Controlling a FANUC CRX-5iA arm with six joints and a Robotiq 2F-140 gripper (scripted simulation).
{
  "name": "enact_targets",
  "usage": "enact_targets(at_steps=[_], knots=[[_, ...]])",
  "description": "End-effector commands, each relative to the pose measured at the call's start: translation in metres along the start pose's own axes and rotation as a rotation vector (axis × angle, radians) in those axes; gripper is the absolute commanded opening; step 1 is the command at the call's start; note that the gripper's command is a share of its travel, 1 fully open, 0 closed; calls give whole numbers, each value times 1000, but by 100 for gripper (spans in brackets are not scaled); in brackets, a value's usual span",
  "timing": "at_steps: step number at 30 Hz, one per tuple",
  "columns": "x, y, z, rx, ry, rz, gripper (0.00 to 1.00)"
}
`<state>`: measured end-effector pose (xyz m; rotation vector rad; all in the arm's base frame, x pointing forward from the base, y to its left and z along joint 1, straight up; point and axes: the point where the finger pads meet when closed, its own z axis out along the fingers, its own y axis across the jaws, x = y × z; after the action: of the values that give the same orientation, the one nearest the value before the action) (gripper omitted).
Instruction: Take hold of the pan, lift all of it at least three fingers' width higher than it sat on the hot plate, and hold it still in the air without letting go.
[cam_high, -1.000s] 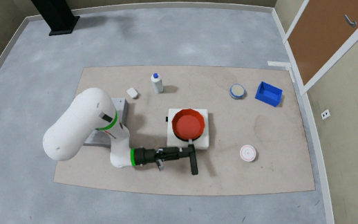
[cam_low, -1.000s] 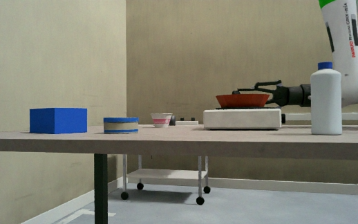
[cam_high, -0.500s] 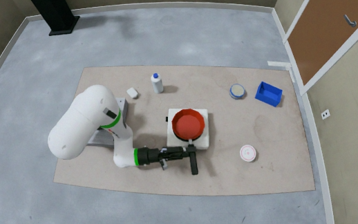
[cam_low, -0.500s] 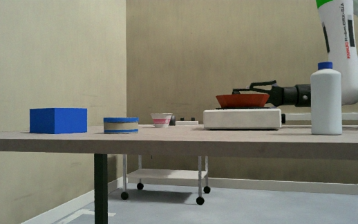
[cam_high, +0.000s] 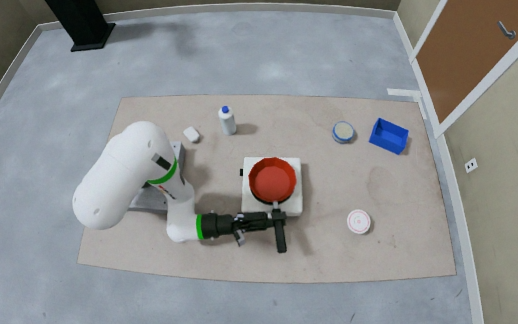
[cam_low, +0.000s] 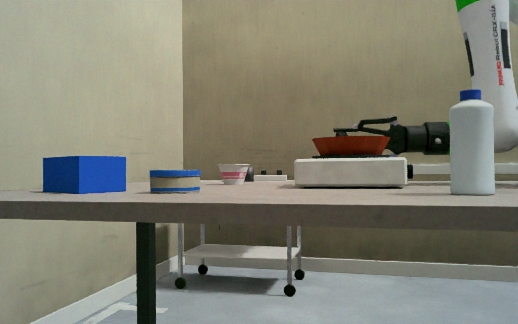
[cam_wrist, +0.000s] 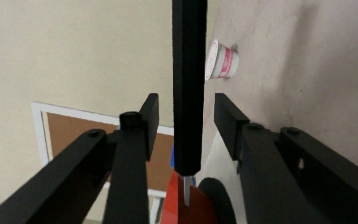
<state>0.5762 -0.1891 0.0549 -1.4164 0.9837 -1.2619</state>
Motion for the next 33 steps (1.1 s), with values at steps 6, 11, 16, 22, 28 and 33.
enact_targets(at_steps=[6,11,16,22,28,33], knots=[[0,-1,1,1,0,-1,41],[0,-1,1,1,0,-1,41],[0,-1,1,1,0,-1,41],[0,-1,1,1,0,-1,41],[0,-1,1,1,0,-1,10],[0,-1,1,1,0,-1,10]])
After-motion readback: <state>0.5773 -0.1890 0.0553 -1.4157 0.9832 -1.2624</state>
